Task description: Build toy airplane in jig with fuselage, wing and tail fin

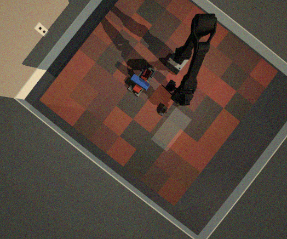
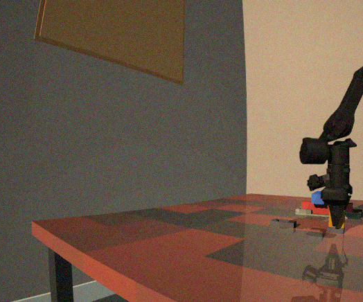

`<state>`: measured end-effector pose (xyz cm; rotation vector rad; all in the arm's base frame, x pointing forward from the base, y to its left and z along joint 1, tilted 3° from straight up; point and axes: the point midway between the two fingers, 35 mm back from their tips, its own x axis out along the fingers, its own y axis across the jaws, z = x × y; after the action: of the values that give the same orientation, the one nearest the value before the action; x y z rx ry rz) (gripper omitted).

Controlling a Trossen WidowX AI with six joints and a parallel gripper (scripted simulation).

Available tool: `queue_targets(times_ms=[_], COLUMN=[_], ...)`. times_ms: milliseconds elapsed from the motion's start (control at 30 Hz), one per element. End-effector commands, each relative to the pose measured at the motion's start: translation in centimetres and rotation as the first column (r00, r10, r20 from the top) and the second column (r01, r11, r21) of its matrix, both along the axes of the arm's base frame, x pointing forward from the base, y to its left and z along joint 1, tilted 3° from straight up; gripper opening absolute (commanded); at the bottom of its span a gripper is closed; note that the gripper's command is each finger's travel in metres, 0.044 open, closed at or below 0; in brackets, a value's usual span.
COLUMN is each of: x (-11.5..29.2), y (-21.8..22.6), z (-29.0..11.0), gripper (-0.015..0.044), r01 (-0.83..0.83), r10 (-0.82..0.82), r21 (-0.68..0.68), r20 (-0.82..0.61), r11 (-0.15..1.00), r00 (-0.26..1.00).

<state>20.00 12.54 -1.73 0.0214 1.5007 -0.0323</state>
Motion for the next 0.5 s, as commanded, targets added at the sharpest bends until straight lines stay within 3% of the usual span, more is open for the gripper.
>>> queue_targets(times_ms=[0,267,467], x=[-0.01,-0.01,-0.01], y=[-0.02,-0.02,-0.02], z=[-0.09,-0.09,-0.09], gripper=[0.0282,0.0072,0.0033], r01=[-0.004,-0.004,-0.004], r10=[0.004,0.004,0.004], r21=[0.000,0.000,0.000], r20=[0.000,0.000,0.000], r11=[1.000,1.000,1.000], r00=[1.000,1.000,1.000])
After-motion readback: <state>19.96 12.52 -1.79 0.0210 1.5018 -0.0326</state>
